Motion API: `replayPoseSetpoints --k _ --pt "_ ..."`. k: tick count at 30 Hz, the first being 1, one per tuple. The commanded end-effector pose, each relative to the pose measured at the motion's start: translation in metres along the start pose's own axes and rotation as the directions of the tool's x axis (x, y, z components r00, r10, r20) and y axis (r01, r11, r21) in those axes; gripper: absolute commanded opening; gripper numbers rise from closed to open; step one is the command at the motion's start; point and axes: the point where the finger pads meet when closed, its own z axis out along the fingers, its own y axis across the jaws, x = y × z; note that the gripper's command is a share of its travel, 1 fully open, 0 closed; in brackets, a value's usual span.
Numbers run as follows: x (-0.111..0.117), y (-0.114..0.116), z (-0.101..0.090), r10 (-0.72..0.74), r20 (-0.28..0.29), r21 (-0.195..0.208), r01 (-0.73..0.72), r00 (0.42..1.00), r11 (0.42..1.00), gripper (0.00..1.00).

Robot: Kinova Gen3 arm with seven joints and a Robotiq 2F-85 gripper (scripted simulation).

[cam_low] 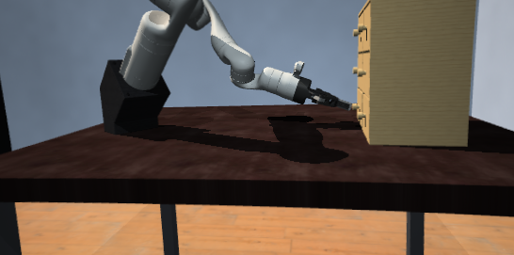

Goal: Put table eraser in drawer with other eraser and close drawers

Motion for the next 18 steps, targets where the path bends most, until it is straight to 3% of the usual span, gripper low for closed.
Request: replayPoseSetpoints --k 1,12,18 --pt "-0.001 -0.001 -0.006 -0.001 -0.002 0.003 0.001 1.0 1.0 0.0" --pt "-0.014 -0.001 -0.043 -0.001 -0.002 0.003 0.001 1.0 1.0 0.0" --pt "-0.015 -0.001 -0.046 -0.001 -0.002 0.003 0.001 1.0 1.0 0.0"
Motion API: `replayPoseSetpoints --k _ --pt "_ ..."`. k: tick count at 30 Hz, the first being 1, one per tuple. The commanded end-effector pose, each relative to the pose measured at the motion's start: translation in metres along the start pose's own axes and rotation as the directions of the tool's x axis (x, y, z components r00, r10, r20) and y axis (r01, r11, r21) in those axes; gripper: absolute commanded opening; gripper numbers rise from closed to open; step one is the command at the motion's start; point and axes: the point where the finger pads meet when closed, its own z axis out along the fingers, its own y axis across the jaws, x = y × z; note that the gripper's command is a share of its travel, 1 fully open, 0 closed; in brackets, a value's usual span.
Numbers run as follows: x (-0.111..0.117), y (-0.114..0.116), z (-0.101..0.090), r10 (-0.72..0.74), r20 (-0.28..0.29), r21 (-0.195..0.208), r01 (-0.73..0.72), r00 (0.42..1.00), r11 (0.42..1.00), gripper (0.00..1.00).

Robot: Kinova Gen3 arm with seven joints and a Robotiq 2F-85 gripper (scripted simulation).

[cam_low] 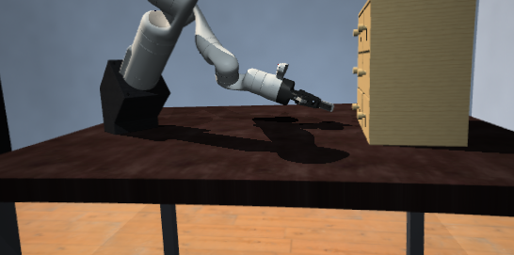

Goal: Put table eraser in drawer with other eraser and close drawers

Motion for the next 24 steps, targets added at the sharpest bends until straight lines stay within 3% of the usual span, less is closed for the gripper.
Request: replayPoseSetpoints --k 1,9,20,24 --pt "0.004 -0.004 -0.002 0.004 -0.006 0.009 -0.004 1.0 1.0 0.0" --pt "0.011 -0.004 -0.012 0.004 -0.006 0.009 -0.004 1.0 1.0 0.0" --pt "0.046 -0.004 -0.055 0.004 -0.006 0.009 -0.004 1.0 1.0 0.0" --pt "0.052 -0.004 -0.063 0.004 -0.006 0.009 -0.004 1.0 1.0 0.0"
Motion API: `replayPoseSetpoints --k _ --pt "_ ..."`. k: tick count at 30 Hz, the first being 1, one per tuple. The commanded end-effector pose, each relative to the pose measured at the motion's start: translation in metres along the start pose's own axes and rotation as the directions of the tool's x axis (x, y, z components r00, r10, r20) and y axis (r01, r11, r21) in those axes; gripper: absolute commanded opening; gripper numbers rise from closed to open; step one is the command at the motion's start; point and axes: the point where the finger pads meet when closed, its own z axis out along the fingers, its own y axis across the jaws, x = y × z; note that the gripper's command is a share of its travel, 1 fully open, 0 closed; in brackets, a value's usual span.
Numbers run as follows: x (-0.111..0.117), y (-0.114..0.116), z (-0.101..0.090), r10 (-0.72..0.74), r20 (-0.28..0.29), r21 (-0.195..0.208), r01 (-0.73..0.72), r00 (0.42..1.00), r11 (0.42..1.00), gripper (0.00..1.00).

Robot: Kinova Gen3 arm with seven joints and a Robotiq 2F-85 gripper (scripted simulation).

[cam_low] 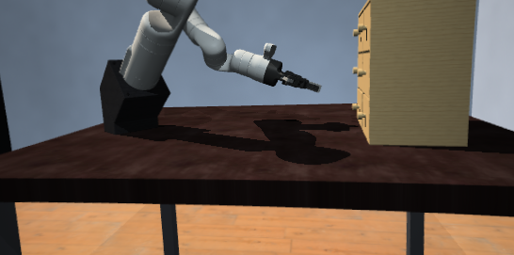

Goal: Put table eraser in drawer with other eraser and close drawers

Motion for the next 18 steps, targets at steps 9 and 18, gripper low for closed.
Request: replayPoseSetpoints --k 9,18 --pt "0.023 -0.009 -0.026 0.02 -0.008 0.019 -0.02 1.0 1.0 0.0" --pt "0.024 -0.009 -0.026 0.02 -0.007 0.019 -0.02 1.0 1.0 0.0"
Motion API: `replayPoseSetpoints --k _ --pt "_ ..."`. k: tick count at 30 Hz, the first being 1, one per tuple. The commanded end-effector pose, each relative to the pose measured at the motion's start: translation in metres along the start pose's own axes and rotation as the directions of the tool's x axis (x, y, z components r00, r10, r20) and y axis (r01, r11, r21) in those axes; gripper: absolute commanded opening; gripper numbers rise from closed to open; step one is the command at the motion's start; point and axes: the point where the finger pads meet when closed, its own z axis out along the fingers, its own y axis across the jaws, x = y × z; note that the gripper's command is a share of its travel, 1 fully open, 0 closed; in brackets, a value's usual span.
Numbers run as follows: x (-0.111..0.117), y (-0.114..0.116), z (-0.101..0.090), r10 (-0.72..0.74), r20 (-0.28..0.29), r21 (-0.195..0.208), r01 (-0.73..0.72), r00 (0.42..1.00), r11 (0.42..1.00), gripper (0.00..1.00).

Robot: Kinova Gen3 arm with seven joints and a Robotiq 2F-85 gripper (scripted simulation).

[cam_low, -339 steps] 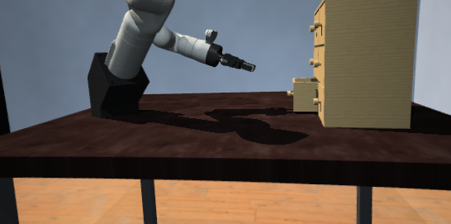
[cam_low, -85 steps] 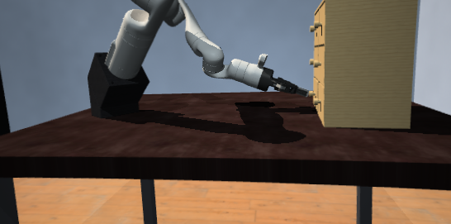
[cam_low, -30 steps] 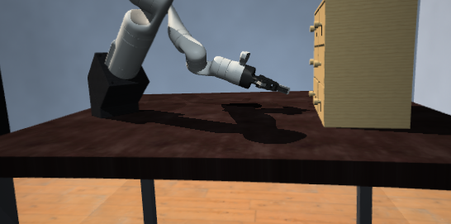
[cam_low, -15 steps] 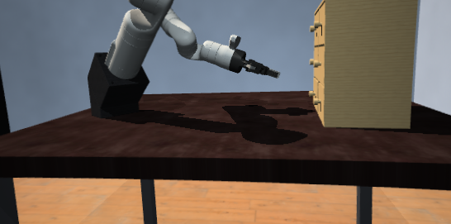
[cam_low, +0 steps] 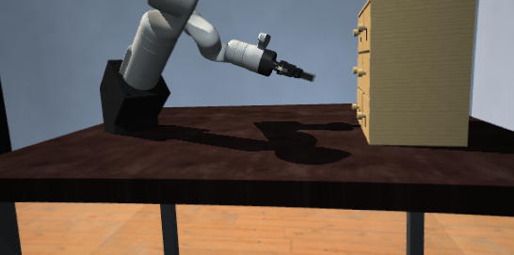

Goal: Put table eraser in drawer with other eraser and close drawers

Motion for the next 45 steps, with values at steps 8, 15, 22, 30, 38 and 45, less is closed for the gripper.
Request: replayPoseSetpoints --k 8,15,22,30,38,45 --pt "0.003 -0.001 -0.003 0.003 0.026 0.001 -0.003 1.0 1.0 0.0" --pt "0.005 -0.001 -0.007 0.003 0.07 0.001 -0.003 0.998 1.0 0.0" --pt "0.011 -0.001 -0.016 0.003 0.176 0.001 -0.003 0.984 1.0 0.0" --pt "0.018 0.0 -0.028 0.002 0.301 0.001 -0.003 0.954 1.0 0.0" --pt "0.023 0.0 -0.036 0.002 0.393 -0.002 -0.001 0.919 1.0 0.0" --pt "0.027 -0.001 -0.043 0.002 0.456 0.002 -0.003 0.89 1.0 0.0"
